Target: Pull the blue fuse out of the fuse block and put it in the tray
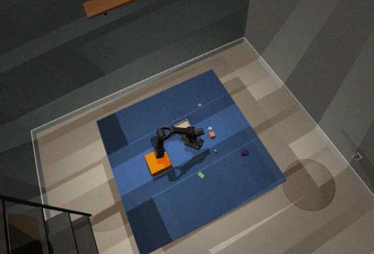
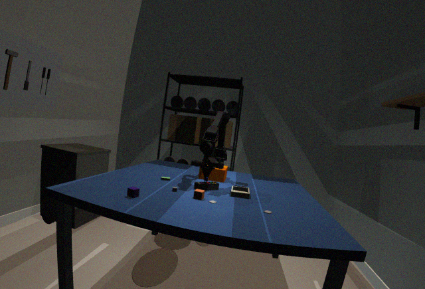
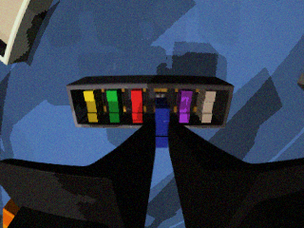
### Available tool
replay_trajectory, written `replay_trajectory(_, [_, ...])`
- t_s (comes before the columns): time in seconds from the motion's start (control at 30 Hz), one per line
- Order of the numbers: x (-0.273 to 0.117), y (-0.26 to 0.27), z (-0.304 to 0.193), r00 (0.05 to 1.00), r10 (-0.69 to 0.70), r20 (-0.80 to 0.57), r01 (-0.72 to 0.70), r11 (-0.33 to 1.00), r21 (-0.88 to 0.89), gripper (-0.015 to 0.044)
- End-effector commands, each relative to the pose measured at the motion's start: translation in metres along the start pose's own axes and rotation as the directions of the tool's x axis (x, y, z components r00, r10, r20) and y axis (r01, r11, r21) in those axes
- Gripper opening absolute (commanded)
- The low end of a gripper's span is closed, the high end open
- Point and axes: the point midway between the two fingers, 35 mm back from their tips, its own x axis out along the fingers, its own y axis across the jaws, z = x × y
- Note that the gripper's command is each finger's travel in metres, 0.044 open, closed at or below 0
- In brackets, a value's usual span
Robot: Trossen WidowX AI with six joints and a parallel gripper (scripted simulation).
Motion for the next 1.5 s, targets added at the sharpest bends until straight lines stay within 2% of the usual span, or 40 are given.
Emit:
replay_trajectory(0.0, [-0.004,-0.002,0.002,1.0,-0.004,0.007,0.004,1.0,0.0,0.0])
replay_trajectory(0.97, [-0.028,-0.001,0.002,1.0,-0.004,0.007,0.004,1.0,0.0,0.0])
replay_trajectory(1.47, [-0.029,0.05,0.063,1.0,0.001,0.013,-0.001,1.0,0.0,0.0])
